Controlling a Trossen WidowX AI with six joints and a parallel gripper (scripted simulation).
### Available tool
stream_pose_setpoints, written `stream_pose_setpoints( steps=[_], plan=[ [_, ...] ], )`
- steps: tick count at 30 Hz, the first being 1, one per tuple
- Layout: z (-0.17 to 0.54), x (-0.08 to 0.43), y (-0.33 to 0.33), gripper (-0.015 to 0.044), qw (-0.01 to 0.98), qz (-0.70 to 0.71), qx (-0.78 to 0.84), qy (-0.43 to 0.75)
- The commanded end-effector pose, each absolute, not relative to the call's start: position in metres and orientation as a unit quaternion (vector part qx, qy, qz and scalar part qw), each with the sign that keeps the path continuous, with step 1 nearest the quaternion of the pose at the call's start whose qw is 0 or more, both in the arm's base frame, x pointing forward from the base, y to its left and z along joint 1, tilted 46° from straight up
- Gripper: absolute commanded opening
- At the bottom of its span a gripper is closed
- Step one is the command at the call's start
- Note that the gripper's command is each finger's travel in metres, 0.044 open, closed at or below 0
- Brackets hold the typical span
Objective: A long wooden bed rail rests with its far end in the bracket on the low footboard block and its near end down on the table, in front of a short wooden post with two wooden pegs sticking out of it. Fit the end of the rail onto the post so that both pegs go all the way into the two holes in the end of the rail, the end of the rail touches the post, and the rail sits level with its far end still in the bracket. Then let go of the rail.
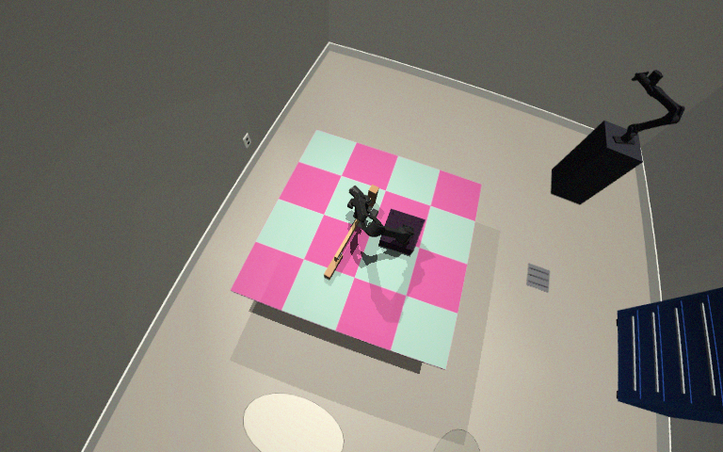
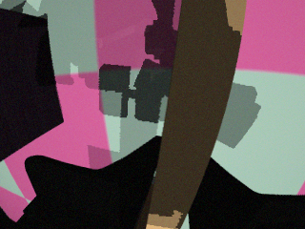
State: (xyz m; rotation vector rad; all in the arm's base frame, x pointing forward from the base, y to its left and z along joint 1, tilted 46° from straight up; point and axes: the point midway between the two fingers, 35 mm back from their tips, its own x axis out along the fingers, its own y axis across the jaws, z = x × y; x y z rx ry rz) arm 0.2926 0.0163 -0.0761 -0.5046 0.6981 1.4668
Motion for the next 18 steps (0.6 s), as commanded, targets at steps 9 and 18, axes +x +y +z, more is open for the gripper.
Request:
stream_pose_setpoints(
  steps=[9,18],
  plan=[
    [-0.0789,0.2937,0.0114,0.0,0.661,0.646,-0.225,0.308],
    [-0.081,0.2933,0.0096,0.0,0.661,0.646,-0.225,0.308]
  ],
)
